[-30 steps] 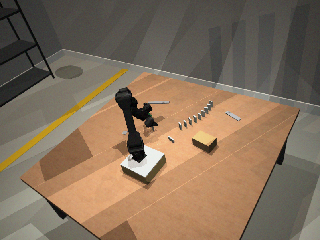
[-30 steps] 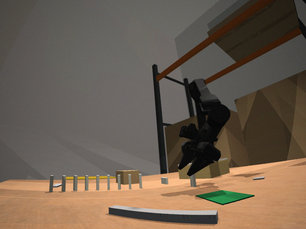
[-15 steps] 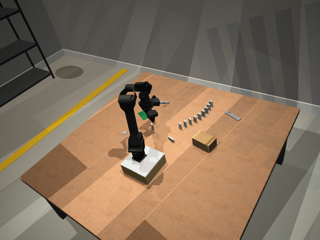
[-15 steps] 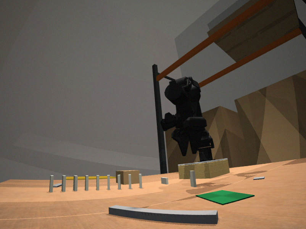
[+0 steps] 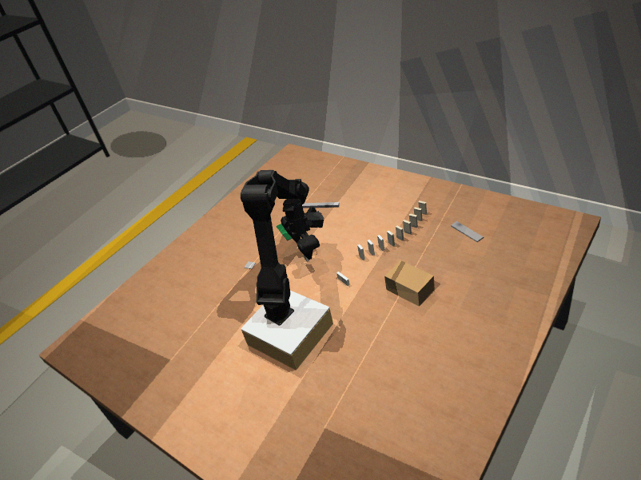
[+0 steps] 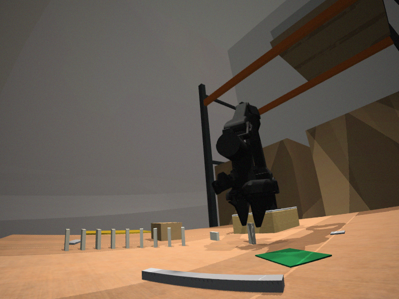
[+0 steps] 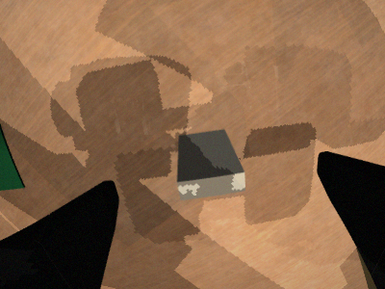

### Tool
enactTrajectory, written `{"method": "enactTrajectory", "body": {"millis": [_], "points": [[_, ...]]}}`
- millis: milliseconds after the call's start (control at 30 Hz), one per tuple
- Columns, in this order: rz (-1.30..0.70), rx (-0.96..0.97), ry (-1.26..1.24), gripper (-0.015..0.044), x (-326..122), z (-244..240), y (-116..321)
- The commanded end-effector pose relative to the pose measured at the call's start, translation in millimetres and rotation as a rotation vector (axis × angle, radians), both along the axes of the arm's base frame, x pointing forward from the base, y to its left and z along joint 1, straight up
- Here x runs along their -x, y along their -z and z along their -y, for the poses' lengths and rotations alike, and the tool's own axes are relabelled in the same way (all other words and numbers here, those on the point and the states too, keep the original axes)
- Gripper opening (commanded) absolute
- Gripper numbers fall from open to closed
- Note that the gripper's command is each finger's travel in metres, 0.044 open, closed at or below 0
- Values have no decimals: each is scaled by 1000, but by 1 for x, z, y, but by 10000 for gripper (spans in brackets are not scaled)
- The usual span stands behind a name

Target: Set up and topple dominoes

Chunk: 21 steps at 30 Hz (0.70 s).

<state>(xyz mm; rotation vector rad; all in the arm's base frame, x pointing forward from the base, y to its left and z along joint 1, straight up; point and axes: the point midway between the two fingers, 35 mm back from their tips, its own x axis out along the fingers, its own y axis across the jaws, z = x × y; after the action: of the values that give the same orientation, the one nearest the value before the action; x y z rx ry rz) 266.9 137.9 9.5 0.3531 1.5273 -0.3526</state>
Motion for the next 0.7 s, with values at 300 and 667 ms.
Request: {"method": "enactTrajectory", "body": {"millis": [300, 667], "points": [[9, -11, -6, 440, -2, -2, 18], [9, -11, -6, 177, -2, -2, 18]]}}
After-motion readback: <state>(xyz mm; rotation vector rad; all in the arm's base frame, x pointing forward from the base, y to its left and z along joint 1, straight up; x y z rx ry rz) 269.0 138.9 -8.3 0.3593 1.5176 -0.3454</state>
